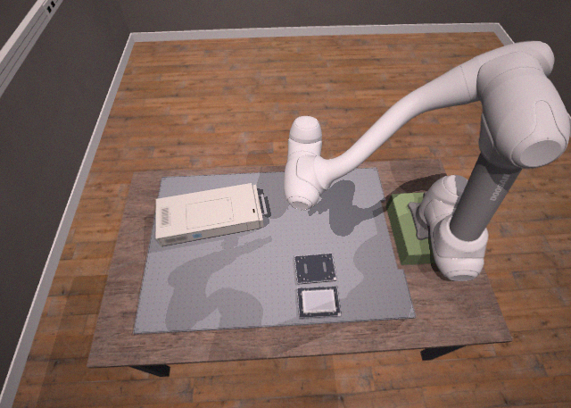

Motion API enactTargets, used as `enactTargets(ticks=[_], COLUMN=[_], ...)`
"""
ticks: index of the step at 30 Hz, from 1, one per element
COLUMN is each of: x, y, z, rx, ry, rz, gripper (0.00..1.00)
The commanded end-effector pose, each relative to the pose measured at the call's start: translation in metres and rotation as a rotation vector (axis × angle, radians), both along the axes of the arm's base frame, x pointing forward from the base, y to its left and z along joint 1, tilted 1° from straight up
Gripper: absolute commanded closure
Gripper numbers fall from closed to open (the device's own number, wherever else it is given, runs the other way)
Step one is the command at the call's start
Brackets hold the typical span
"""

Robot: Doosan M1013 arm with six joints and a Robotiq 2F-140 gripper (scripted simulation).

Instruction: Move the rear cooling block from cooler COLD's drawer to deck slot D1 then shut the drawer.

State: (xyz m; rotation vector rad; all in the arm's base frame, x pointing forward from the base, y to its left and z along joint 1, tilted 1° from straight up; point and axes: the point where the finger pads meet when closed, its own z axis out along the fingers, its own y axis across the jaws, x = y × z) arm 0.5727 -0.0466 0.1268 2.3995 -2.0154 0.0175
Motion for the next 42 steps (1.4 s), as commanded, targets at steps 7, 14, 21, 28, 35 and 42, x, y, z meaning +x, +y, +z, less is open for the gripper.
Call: enactTargets(ticks=[7, 14, 21, 28, 35, 42], x=[0.024, 0.046, 0.061, 0.083, 0.105, 0.120], y=[-0.015, -0.029, -0.039, -0.053, -0.067, -0.077], z=[-0.012, -0.023, -0.031, -0.042, -0.053, -0.061], rx=[0.000, 0.000, 0.000, 0.000, 0.000, 0.000], ry=[-0.001, -0.001, -0.001, -0.001, -0.001, -0.001], rz=[0.000, 0.000, 0.000, 0.000, 0.000, 0.000], gripper=[0.66, 0.66, 0.66, 0.66, 0.66, 0.66])
